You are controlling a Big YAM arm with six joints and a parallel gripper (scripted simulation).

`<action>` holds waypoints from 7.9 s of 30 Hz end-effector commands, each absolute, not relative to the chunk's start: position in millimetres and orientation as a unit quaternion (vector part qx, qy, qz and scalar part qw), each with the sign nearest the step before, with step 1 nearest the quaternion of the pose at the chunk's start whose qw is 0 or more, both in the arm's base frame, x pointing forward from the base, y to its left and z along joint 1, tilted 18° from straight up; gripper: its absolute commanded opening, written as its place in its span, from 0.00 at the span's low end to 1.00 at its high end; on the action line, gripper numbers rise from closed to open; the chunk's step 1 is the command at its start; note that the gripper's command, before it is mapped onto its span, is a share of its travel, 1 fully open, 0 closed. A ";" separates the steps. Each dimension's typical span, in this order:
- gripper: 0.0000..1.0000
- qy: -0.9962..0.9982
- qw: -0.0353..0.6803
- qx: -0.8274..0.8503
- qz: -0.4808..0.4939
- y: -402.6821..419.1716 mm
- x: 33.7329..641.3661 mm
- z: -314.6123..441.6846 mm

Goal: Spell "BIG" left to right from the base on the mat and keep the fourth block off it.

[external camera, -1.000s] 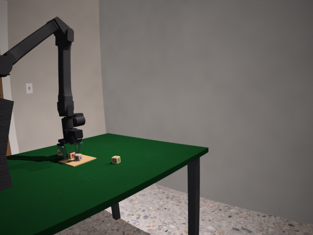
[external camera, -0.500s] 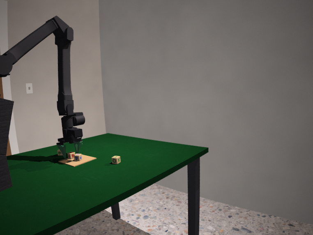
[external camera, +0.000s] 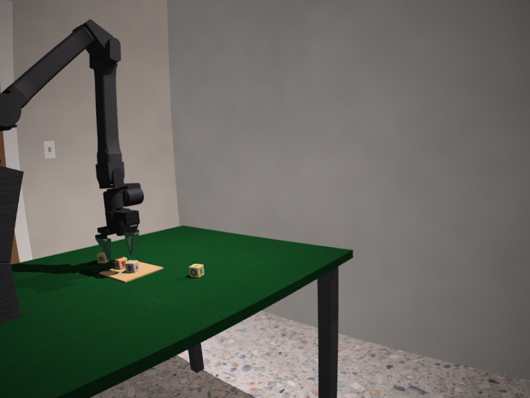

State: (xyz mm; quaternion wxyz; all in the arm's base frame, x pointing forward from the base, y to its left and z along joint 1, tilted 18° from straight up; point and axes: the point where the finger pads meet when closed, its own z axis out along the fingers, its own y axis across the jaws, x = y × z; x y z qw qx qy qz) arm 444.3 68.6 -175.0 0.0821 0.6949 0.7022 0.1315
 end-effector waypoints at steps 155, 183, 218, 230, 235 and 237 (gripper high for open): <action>0.65 0.697 0.134 -0.699 -0.081 64.7 431.1 -120.3; 0.65 0.700 0.136 -0.696 -0.083 64.8 433.0 -120.1; 0.65 0.700 0.137 -0.696 -0.083 68.3 442.8 -155.3; 0.65 0.700 0.137 -0.696 -0.082 69.3 445.3 -166.6; 0.65 0.700 0.136 -0.697 -0.081 69.4 445.2 -169.6; 0.65 0.700 0.136 -0.697 -0.081 69.4 445.2 -169.6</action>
